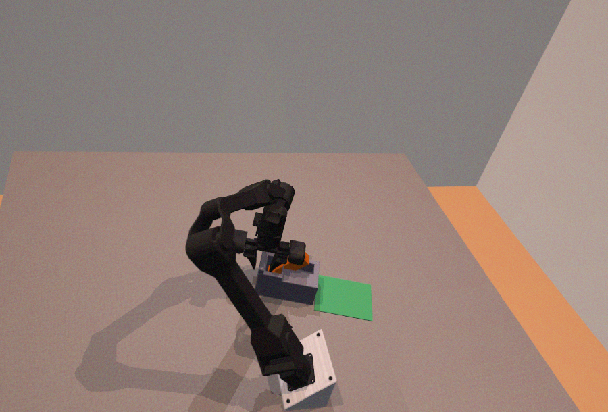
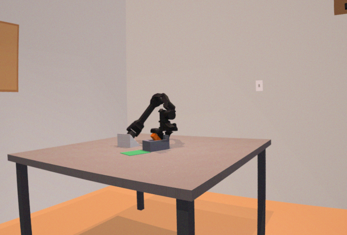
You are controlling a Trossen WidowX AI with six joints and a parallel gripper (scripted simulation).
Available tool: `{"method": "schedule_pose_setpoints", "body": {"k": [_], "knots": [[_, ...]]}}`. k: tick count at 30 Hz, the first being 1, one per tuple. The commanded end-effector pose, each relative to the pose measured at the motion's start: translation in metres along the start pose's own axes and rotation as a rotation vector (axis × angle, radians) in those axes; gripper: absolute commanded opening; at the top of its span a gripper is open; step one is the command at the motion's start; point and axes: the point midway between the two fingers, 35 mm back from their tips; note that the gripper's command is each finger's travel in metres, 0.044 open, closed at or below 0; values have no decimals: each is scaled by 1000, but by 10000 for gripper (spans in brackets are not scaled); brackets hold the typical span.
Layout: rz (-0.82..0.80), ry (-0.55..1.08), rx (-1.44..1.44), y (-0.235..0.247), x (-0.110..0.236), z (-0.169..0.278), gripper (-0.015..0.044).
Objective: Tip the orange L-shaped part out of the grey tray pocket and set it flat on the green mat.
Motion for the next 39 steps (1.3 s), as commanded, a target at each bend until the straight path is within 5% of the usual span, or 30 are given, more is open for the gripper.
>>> {"method": "schedule_pose_setpoints", "body": {"k": [1,11,20,39], "knots": [[1,0,0,0,1,0,180],[4,3,-5,10,18,-3,180],[7,5,-7,-1,106,0,180],[15,-18,-9,-2,107,-2,180]]}}
Point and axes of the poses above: the point midway between the two fingers, 35 mm back from their tips, its own x axis back along the fingers, its own y axis across the jaws, z = x × y, and after that the axes turned 14 degrees about x, right-handed
